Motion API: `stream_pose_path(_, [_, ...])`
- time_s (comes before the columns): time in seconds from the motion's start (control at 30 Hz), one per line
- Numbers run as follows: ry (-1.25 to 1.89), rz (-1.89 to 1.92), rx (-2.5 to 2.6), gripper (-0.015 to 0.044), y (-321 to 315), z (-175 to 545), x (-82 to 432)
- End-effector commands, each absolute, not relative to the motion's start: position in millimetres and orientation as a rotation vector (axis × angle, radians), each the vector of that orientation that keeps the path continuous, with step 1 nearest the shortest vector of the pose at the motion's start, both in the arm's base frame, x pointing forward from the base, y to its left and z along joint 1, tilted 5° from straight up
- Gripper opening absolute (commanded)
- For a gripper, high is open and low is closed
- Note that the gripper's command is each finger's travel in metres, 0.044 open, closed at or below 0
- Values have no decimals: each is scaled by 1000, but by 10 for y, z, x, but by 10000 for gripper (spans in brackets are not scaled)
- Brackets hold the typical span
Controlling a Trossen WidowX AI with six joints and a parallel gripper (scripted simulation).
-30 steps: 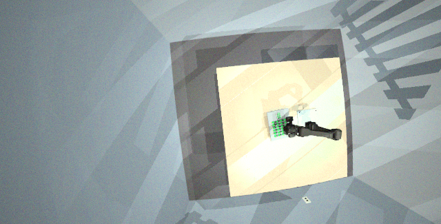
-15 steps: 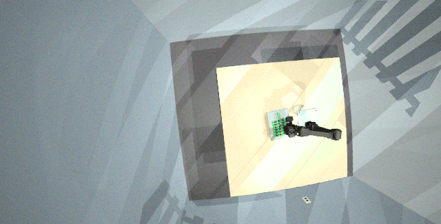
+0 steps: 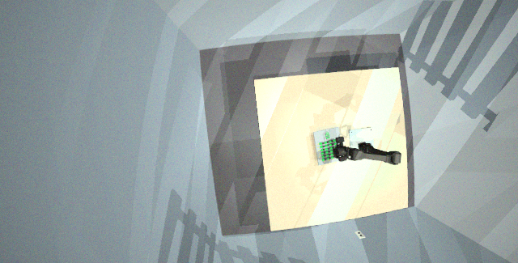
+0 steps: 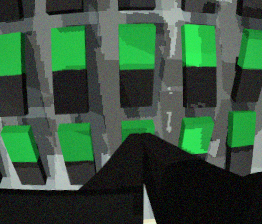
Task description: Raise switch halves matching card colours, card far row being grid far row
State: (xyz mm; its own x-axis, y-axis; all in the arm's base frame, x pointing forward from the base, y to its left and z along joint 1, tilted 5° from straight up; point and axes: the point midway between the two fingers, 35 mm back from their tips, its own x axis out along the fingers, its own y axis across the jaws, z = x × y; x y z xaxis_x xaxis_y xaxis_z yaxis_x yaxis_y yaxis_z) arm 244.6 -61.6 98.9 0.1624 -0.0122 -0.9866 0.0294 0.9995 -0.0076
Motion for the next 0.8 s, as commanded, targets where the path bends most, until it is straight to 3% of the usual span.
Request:
stream_pose_path(0.0, [1408, -27, 14, 0, -613, 977, 2450])
stream_pose_path(0.77, [1408, -27, 14, 0, -613, 947, 2455])
